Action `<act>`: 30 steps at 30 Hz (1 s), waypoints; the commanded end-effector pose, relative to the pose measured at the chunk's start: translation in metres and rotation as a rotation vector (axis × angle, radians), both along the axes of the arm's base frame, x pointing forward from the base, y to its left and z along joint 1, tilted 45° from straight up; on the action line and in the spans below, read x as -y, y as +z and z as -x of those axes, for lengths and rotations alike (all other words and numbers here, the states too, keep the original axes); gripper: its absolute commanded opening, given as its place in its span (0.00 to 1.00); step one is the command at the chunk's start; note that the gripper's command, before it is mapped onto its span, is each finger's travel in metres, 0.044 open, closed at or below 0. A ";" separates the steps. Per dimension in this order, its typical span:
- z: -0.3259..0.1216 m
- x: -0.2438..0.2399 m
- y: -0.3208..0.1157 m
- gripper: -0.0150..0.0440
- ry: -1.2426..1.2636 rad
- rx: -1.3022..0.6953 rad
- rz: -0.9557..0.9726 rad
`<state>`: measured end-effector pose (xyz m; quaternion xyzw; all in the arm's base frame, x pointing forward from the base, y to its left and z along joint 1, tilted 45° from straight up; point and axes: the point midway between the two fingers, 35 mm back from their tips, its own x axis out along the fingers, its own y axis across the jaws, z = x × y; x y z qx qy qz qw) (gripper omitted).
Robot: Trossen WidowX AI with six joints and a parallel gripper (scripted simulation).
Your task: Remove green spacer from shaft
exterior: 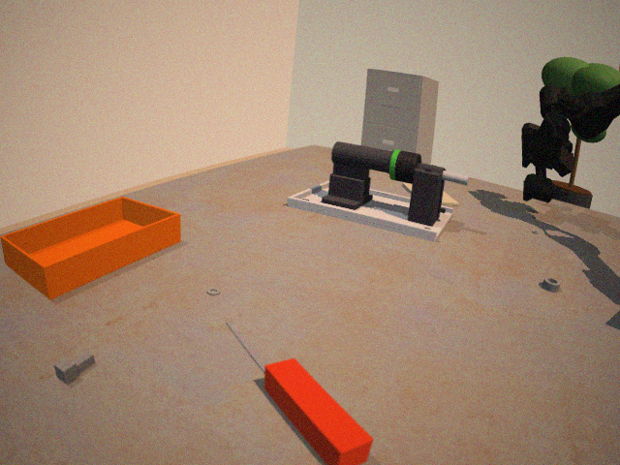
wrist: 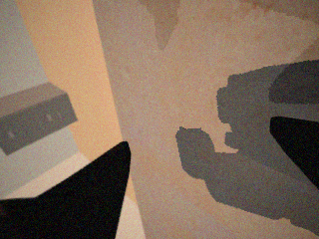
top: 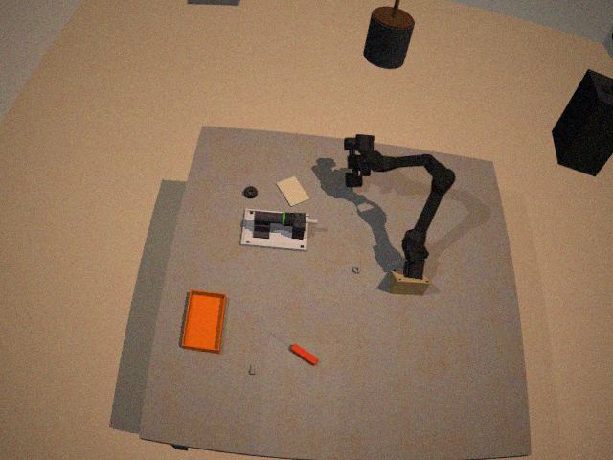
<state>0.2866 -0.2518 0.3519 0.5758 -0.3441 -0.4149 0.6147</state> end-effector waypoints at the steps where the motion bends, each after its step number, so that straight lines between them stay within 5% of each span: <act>1: -0.025 -0.048 -0.039 1.00 0.194 0.100 -0.128; 16: -0.030 -0.237 -0.183 1.00 0.729 0.277 -0.796; 30: -0.027 -0.243 -0.188 1.00 0.743 0.278 -0.832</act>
